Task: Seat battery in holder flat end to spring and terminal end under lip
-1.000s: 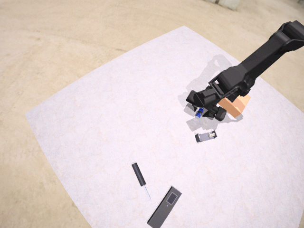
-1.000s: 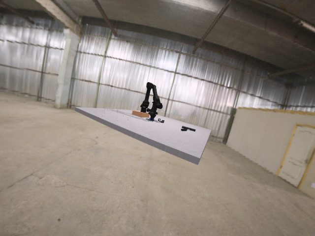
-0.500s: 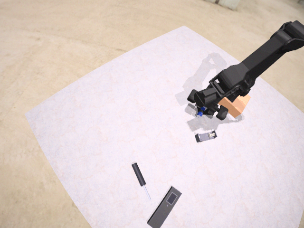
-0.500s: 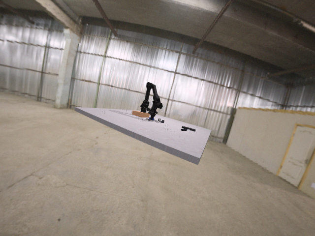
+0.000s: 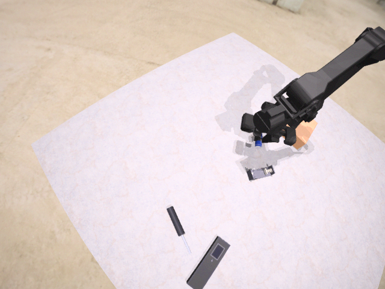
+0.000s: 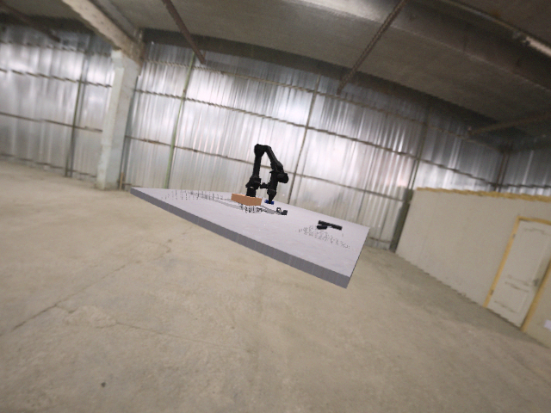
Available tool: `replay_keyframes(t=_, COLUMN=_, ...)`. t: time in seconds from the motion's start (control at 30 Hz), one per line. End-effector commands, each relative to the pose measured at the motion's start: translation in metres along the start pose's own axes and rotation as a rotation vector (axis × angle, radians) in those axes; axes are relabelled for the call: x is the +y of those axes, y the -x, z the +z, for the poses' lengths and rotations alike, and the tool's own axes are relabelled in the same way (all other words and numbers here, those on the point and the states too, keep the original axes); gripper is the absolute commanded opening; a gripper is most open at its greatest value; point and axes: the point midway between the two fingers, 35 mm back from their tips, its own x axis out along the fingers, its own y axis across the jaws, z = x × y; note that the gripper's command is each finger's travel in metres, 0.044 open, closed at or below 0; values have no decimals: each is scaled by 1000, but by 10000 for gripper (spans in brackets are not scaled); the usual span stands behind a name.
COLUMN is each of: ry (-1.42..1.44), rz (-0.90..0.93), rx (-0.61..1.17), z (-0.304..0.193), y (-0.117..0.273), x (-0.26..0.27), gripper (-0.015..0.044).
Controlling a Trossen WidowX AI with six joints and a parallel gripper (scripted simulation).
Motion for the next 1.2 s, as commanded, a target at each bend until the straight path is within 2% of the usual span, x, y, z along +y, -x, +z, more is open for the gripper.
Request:
replay_keyframes(t=0.0, ry=202, rz=-6, rx=1, z=-11, y=3, x=-2, gripper=78)
replay_keyframes(t=1.0, ry=1971, rz=6, rx=26, z=-99, y=23, x=-39, gripper=78)
replay_keyframes(t=1.17, ry=2056, rz=8, rx=27, z=-104, y=24, x=-42, gripper=78)
